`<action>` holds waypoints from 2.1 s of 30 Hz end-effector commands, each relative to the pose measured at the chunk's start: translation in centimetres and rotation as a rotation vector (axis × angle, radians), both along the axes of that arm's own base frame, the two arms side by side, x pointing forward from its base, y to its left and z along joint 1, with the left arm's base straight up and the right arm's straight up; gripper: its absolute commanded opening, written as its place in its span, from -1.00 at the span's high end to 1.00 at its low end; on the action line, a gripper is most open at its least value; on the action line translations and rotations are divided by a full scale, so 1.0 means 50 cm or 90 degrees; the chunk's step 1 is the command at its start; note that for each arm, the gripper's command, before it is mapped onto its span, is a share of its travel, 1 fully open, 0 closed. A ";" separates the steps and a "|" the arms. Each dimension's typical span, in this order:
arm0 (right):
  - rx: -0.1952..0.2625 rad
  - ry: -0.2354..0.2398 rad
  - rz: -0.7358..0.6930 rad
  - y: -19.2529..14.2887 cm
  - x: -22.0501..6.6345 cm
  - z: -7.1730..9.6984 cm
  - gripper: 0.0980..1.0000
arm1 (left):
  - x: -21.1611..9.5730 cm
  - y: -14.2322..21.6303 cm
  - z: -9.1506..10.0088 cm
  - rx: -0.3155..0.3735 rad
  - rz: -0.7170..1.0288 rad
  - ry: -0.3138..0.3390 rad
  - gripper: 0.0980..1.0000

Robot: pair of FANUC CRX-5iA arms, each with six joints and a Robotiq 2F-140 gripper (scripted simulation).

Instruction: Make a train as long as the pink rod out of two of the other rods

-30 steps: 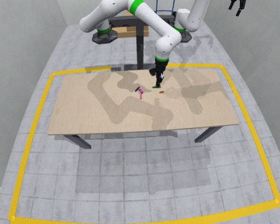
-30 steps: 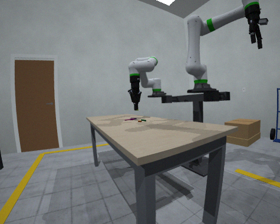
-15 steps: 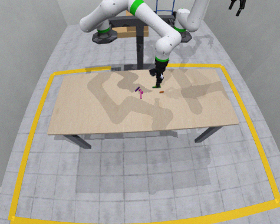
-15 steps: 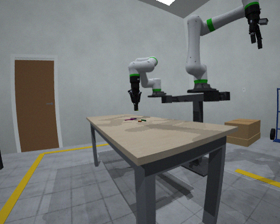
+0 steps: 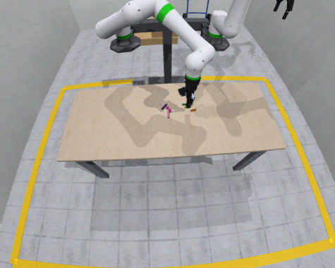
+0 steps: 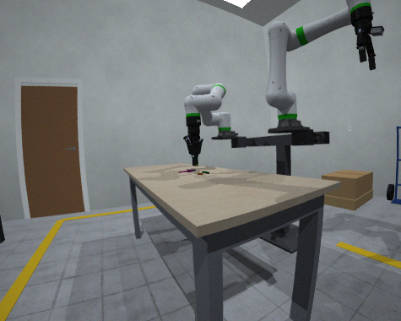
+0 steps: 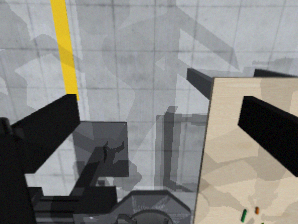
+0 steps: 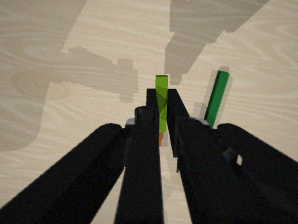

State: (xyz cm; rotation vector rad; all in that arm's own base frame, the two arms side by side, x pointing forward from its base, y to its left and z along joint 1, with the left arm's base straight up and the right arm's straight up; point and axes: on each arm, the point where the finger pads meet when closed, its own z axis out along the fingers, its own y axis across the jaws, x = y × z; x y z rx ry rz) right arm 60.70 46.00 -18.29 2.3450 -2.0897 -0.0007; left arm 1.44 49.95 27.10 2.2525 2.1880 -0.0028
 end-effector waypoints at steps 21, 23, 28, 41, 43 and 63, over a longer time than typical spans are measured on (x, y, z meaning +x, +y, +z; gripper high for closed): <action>0.001 -0.002 0.000 0.002 0.003 -0.075 0.94 | 0.000 0.001 0.002 0.001 0.000 0.000 -1.00; 0.001 -0.002 0.000 0.002 0.003 -0.075 0.94 | 0.000 0.001 0.002 0.001 0.000 0.000 -1.00; 0.001 -0.002 0.000 0.002 0.003 -0.075 0.94 | 0.000 0.001 0.002 0.001 0.000 0.000 -1.00; 0.001 -0.002 0.000 0.002 0.003 -0.075 0.94 | 0.000 0.001 0.002 0.001 0.000 0.000 -1.00; 0.001 -0.002 0.000 0.002 0.003 -0.075 0.94 | 0.000 0.001 0.002 0.001 0.000 0.000 -1.00; 0.001 -0.002 0.000 0.002 0.003 -0.084 0.94 | 0.000 0.001 0.002 0.001 0.000 0.000 -1.00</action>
